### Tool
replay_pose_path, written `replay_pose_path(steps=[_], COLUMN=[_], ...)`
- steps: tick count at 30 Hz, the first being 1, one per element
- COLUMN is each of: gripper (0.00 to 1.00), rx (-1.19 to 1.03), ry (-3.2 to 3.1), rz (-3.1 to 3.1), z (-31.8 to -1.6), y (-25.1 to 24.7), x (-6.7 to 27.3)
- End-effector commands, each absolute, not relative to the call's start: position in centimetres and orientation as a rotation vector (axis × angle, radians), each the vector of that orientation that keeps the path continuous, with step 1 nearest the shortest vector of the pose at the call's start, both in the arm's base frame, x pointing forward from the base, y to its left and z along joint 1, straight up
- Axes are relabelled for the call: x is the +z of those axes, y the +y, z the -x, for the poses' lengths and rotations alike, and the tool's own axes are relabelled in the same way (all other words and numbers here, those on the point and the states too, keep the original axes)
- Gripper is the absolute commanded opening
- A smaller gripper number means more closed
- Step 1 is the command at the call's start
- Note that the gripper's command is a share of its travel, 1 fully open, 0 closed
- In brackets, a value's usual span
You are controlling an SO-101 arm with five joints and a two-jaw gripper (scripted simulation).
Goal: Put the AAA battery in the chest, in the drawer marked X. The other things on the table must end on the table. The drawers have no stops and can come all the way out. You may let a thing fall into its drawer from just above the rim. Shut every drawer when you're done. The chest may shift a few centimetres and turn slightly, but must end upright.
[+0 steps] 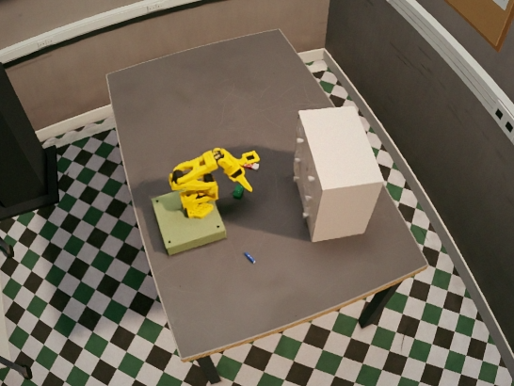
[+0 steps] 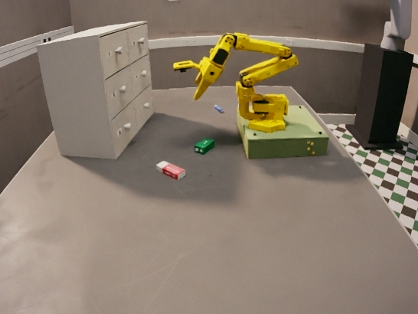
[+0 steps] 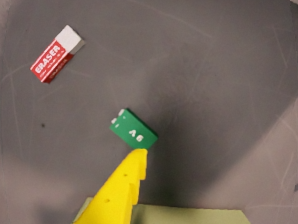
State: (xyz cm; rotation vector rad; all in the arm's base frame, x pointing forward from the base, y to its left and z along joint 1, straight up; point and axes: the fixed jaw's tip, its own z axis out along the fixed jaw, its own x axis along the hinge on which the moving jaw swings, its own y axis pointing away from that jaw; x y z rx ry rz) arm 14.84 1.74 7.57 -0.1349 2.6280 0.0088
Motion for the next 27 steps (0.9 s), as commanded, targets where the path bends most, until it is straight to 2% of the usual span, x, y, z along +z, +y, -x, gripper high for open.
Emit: replay_pose_path(steps=[1,16,27], gripper=[0.5,0.45,0.42], rx=[0.005,-0.045,-0.084], ry=[2.615,2.459,2.36], rz=[0.134,-0.052,-0.153], z=[-14.9,-19.4,-21.4], y=[1.6,-0.6,-2.5], x=[7.9,7.5,7.1])
